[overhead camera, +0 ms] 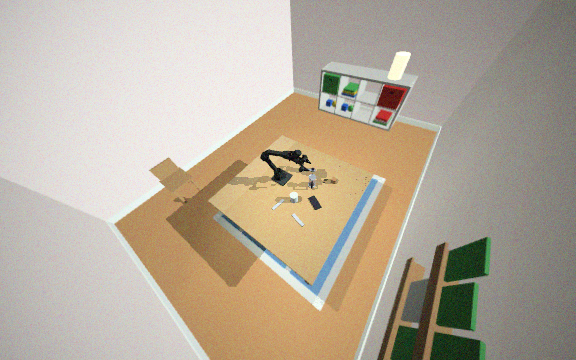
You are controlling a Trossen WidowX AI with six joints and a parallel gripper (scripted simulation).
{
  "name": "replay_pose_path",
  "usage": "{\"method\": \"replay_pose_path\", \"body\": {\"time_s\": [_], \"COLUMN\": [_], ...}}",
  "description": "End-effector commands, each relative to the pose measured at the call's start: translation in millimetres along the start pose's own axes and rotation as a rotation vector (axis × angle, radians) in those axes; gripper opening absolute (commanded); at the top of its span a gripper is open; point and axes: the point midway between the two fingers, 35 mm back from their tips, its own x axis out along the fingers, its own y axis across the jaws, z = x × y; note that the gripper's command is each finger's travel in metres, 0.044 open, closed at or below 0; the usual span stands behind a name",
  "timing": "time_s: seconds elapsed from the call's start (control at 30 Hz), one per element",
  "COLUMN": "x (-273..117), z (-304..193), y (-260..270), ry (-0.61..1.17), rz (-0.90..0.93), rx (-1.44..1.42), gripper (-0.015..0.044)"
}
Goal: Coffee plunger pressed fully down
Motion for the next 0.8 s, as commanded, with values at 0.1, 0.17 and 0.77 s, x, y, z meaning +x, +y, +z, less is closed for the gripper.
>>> {"method": "replay_pose_path", "body": {"time_s": [0.1,0.17,0.77], "x": [12.3,15.5,36.7], "z": [-2.3,-2.3,-3.8], "y": [-0.8,-0.8,-0.8], "ry": [0.006,0.006,0.004], "rz": [-0.005,-0.004,-0.004], "rx": [-0.005,-0.005,-0.005], "gripper": [0.044,0.044,0.0361]}}
